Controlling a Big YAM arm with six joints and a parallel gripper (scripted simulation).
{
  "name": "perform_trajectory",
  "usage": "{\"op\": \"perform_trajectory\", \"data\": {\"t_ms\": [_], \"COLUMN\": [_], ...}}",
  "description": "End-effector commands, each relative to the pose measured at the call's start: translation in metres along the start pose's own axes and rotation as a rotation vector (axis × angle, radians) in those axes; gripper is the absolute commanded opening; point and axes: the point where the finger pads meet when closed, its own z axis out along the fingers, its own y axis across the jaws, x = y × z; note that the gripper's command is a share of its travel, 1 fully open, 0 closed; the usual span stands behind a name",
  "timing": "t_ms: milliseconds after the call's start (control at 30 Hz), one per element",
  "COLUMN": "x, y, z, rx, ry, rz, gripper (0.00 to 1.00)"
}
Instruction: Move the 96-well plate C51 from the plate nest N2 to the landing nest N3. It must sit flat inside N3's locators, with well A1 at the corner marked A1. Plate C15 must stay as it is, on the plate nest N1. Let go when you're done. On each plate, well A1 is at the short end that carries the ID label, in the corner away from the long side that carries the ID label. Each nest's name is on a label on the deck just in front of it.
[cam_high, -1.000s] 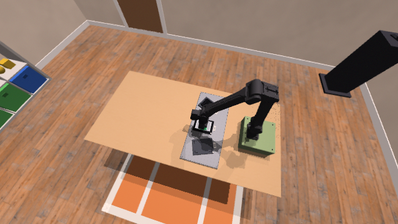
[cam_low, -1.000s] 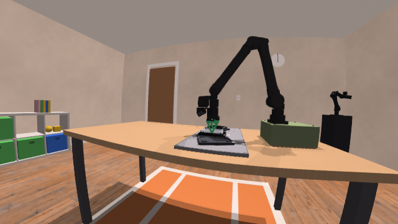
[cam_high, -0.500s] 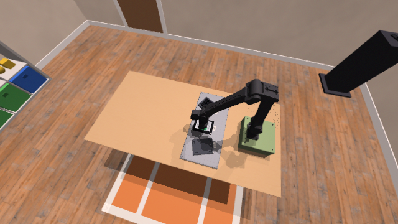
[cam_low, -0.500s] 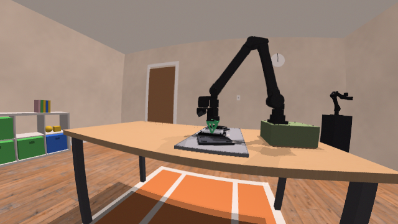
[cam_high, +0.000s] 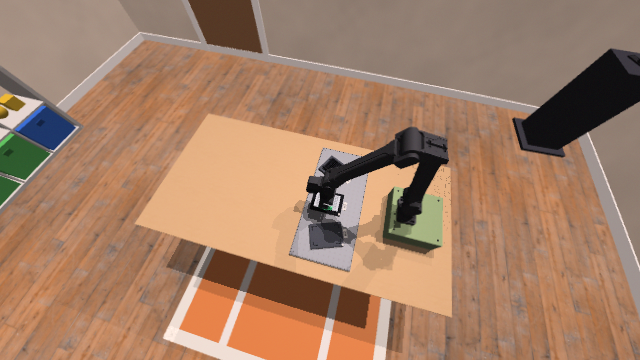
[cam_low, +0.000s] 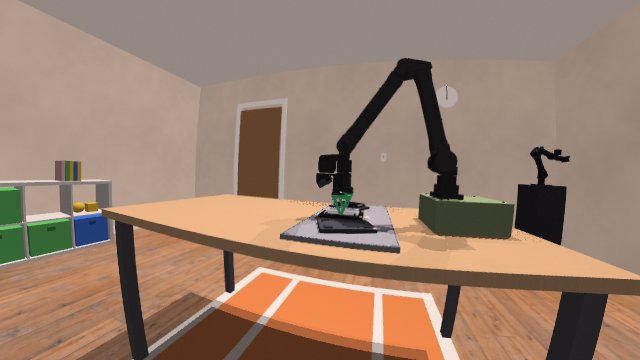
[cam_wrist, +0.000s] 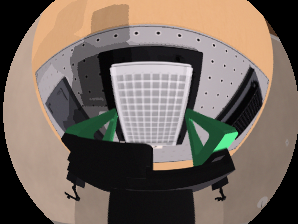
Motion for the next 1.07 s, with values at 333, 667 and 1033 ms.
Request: {"op": "perform_trajectory", "data": {"t_ms": [333, 667, 1033], "x": [-0.027, -0.027, -0.027], "y": [0.008, 0.008, 0.008], "z": [-0.035, -0.055, -0.055], "rx": [-0.003, -0.003, -0.003], "ry": [-0.068, -0.070, -0.070], "rz": [-0.008, -0.008, -0.008], "gripper": [1.00, 1.00, 1.00]}}
